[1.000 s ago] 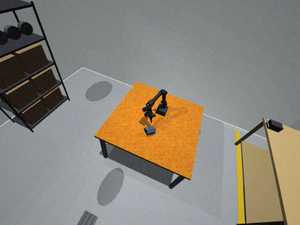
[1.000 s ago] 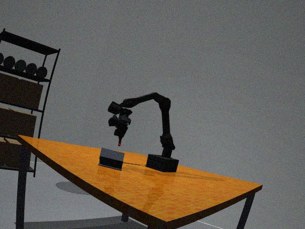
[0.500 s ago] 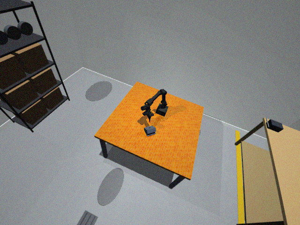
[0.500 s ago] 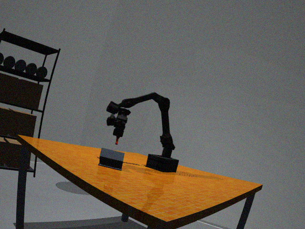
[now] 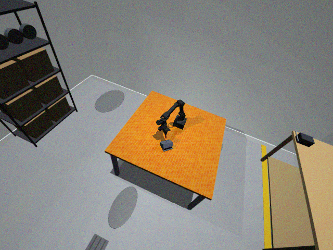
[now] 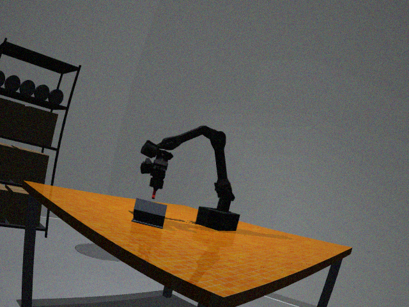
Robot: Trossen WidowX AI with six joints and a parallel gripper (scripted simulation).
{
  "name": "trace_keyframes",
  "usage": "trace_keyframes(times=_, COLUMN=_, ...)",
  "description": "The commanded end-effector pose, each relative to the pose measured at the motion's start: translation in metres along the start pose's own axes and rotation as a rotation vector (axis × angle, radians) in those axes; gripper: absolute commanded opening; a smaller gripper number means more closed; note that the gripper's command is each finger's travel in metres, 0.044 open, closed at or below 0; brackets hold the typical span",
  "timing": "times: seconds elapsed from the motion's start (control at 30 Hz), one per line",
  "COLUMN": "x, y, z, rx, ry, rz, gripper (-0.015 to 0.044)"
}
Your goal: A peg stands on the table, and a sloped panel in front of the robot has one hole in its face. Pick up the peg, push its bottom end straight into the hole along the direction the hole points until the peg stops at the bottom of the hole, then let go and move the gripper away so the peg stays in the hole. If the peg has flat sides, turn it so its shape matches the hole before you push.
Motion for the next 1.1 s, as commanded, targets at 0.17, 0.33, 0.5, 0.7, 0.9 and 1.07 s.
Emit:
trace_keyframes(times=0.17, x=-0.003, y=0.001, z=0.017, rx=-0.003, ry=0.013, rz=0.021, gripper=0.0)
trace_keyframes(times=0.33, x=-0.004, y=0.001, z=0.02, rx=-0.003, ry=0.016, rz=0.024, gripper=0.0)
trace_keyframes(times=0.5, x=-0.004, y=0.001, z=0.023, rx=-0.003, ry=0.016, rz=0.024, gripper=0.0)
trace_keyframes(times=0.7, x=-0.004, y=0.001, z=0.031, rx=-0.004, ry=0.017, rz=0.024, gripper=0.0)
trace_keyframes(times=0.9, x=-0.004, y=0.001, z=0.039, rx=-0.005, ry=0.017, rz=0.024, gripper=0.0)
trace_keyframes(times=1.07, x=-0.004, y=0.001, z=0.043, rx=-0.005, ry=0.018, rz=0.023, gripper=0.0)
Point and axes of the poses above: the point midway between the two fingers, 35 mm back from their tips, its own z axis out along the fingers, its own x axis across the jaws, y = z × x, the point moved 9 cm from there along -z, back along the fingers, and after that the axes turned 7 degrees about -z, right-handed, at the moved point
